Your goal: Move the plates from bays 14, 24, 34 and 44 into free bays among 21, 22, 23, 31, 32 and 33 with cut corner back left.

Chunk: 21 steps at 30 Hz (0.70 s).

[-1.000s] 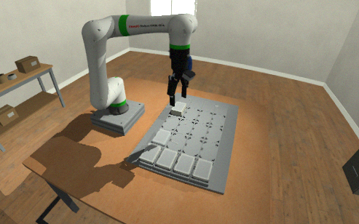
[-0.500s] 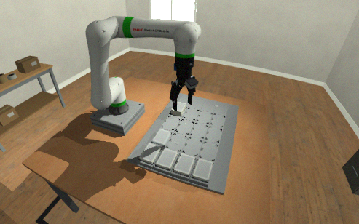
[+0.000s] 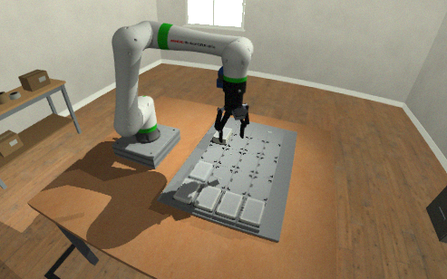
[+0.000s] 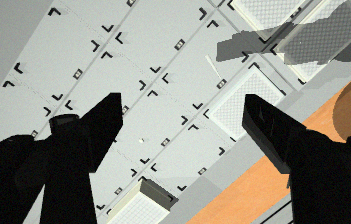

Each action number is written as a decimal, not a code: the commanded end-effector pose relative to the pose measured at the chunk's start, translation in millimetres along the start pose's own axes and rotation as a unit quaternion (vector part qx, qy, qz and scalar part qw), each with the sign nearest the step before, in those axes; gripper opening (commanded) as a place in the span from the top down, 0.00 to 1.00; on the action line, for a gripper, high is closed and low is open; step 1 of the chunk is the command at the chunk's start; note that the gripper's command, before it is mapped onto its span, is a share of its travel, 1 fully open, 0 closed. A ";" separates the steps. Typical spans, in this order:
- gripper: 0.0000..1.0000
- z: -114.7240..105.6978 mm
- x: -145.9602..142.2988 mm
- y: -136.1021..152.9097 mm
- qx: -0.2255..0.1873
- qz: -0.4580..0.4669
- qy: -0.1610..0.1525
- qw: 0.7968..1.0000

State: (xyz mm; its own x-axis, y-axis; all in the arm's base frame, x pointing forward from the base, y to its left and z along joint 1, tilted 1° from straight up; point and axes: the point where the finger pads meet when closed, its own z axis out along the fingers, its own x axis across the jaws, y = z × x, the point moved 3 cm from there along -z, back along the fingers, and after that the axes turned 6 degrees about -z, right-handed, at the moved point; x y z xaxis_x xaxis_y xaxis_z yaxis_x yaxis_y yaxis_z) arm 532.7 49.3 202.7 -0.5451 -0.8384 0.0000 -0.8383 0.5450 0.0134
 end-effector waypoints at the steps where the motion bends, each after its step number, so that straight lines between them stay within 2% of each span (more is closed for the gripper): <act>1: 0.30 13.2 -7.7 0.6 0.003 0.045 0.000 0.999; 10: 0.30 45.3 -22.8 4.6 0.001 0.155 0.001 0.988; 14: 0.30 47.8 -23.9 4.9 0.001 0.160 0.001 0.987; 21: 0.30 75.5 -35.4 9.7 0.000 0.252 0.001 0.968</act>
State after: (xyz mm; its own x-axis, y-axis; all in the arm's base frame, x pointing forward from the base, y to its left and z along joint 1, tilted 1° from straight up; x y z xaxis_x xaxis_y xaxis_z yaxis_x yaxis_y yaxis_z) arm 541.4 78.2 140.5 -0.8366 -0.5477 0.0095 -0.5475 0.8366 0.0166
